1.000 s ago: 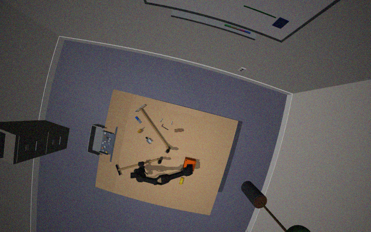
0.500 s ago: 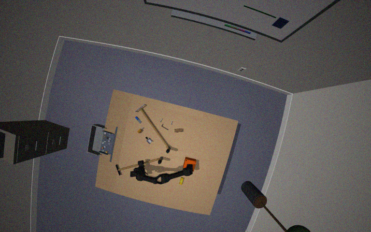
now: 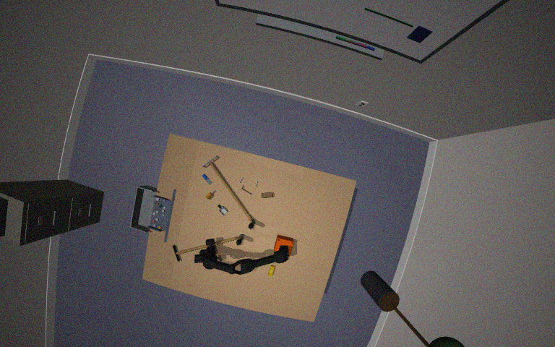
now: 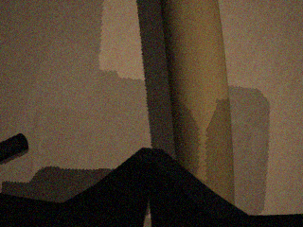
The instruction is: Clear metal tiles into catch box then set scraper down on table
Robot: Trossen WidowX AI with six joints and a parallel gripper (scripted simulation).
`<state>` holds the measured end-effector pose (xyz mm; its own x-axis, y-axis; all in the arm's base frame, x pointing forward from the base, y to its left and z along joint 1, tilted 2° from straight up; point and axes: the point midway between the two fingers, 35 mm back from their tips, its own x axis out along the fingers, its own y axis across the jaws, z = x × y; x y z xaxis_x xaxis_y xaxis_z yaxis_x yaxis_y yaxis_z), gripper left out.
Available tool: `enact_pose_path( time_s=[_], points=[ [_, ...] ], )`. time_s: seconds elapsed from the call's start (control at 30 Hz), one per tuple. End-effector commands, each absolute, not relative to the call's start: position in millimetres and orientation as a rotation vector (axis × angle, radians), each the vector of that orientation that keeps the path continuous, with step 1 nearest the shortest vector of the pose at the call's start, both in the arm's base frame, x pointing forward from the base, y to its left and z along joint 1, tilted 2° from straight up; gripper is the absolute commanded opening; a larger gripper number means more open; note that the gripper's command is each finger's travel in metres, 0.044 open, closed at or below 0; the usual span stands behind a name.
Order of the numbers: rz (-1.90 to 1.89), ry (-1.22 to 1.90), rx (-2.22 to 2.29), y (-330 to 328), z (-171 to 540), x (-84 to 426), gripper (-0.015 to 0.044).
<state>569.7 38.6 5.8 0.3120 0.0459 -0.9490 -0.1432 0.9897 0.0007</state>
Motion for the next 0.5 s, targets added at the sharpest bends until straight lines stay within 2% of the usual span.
enact_pose_path(
  time_s=[0.0, 0.47],
  points=[
    [0.12, 1.238, -0.09, 31.0, 5.9, 572.6, 0.0],
    [0.118, 1.224, -0.092, 17.8, 5.8, 576.7, 0.0]
  ],
)
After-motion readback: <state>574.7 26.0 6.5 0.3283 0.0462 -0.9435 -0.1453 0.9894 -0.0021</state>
